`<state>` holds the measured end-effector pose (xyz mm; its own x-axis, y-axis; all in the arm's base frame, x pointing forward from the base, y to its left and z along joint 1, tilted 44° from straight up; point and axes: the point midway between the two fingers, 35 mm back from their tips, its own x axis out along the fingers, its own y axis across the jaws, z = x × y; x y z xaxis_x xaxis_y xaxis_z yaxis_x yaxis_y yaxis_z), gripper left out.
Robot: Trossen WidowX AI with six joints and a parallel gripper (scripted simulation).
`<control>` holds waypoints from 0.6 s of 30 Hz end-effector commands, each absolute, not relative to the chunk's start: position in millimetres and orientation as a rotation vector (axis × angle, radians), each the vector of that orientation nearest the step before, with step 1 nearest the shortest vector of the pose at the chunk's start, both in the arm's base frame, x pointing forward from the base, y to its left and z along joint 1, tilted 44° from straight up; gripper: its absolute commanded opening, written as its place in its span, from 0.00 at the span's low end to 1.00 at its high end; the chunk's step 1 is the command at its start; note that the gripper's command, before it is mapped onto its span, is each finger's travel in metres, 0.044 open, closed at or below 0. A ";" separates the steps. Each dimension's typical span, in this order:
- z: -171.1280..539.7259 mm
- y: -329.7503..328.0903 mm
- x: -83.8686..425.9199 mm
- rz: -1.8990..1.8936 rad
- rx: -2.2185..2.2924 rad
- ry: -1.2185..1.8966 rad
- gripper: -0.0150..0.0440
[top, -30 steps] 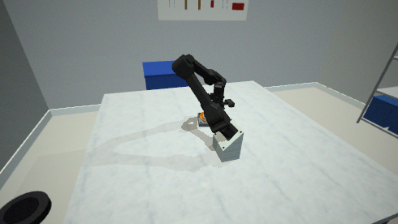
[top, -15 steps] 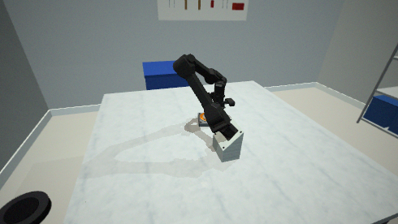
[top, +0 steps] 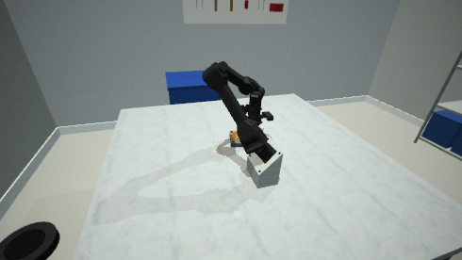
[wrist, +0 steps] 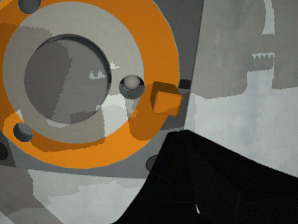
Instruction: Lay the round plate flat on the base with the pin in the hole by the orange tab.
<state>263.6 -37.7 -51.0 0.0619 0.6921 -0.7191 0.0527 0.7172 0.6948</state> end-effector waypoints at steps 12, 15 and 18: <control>-34.7 -55.5 262.9 0.531 0.653 1.437 0.25; -34.7 -55.5 262.9 0.531 0.653 1.437 0.25; -34.7 -55.5 262.9 0.531 0.653 1.437 0.25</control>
<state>262.8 -55.7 -34.2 0.0730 0.6874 -0.7226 0.0499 0.7211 0.6910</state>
